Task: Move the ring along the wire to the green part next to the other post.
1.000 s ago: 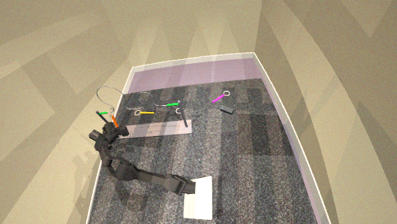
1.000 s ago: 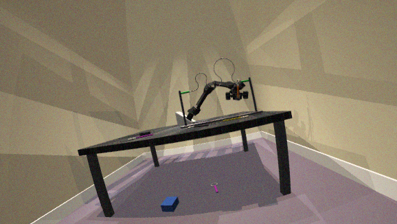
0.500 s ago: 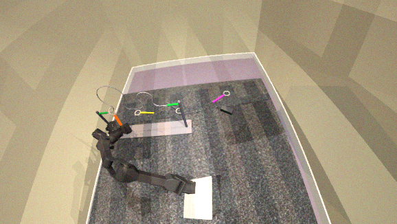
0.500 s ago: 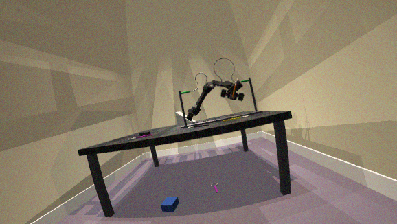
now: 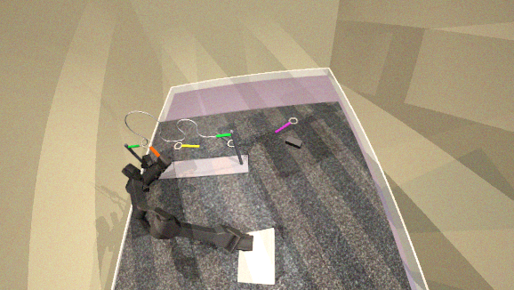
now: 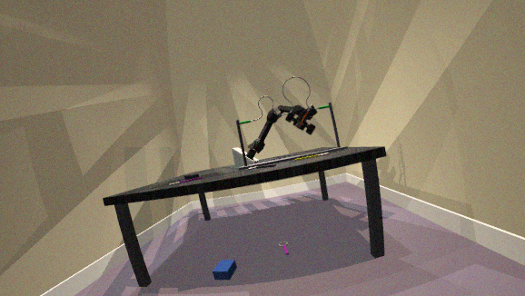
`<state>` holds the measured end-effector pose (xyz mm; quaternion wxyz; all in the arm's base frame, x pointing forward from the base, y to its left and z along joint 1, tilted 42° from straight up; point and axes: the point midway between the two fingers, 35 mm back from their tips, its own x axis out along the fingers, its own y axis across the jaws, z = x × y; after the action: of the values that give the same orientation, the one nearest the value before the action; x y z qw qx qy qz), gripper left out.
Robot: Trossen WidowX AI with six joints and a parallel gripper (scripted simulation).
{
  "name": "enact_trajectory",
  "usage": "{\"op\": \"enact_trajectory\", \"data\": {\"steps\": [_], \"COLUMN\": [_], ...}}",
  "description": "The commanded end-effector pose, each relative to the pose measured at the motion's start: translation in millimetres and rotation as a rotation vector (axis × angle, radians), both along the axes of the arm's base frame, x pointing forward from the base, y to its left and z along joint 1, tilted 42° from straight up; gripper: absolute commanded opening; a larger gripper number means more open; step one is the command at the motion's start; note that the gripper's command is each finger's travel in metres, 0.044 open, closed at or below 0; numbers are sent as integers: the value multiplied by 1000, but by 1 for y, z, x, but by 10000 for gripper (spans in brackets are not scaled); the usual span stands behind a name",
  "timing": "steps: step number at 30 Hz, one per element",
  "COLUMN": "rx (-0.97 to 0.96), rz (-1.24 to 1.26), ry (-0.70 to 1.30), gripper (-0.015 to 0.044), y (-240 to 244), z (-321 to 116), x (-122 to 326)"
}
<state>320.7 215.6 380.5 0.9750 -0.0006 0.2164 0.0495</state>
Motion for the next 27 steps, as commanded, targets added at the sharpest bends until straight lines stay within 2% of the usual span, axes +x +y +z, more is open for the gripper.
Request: {"op": "enact_trajectory", "data": {"steps": [1,27], "rx": [-88,-726], "rz": [-11,-56], "ry": [-6,-64], "gripper": [-150,-150], "y": [-14,-102], "z": [-1,35], "x": [1,6]}}
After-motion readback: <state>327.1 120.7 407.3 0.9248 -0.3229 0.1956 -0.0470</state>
